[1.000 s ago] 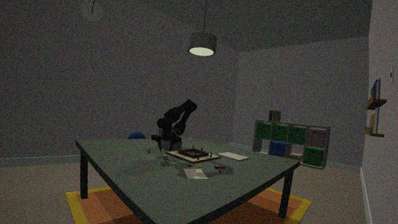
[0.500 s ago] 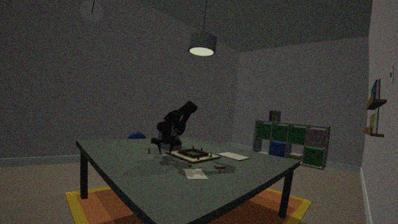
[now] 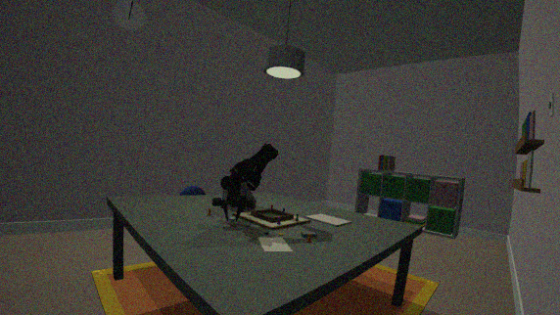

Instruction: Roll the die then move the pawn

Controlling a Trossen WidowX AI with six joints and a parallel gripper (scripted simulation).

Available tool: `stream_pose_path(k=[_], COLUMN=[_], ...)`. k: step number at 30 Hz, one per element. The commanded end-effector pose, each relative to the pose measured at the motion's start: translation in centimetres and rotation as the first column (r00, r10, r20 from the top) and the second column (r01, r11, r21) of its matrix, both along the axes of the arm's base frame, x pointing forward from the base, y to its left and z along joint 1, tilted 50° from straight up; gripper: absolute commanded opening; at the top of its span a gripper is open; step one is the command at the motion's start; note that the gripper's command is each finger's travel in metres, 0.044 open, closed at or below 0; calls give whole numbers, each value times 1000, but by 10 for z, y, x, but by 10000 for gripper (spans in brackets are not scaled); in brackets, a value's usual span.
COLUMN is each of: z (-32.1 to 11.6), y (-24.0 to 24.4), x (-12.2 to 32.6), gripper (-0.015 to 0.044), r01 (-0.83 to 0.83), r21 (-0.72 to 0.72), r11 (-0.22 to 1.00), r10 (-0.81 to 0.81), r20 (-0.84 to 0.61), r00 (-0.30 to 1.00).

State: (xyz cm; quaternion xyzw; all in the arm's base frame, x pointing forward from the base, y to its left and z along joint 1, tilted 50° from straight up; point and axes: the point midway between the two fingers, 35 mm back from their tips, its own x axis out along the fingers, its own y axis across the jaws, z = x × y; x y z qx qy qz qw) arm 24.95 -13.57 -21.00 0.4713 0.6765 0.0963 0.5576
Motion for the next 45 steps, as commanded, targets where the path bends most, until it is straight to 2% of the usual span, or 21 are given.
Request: stream_pose_path(k=[1, 7, 10, 26, 30, 45], z=[0, 0, 2, 83, 86, 143], y=[1, 1, -3, -88, -87, -33], x=[0, 0, 0, -9, -8, 23], gripper=[111, 71, 0, 0, 0, 0], r01=[3, 3, 3, 3, 14, 249], r21=[3, 3, 2, -2, -2, -26], r11=[1000, 1000, 1000, 1000, 1000, 968], r10=[-3, -3, -3, -3, -14, -247], r20=[-1, -1, -2, -5, -17, -274], r00=[1000, 1000, 1000, 1000, 1000, 930])
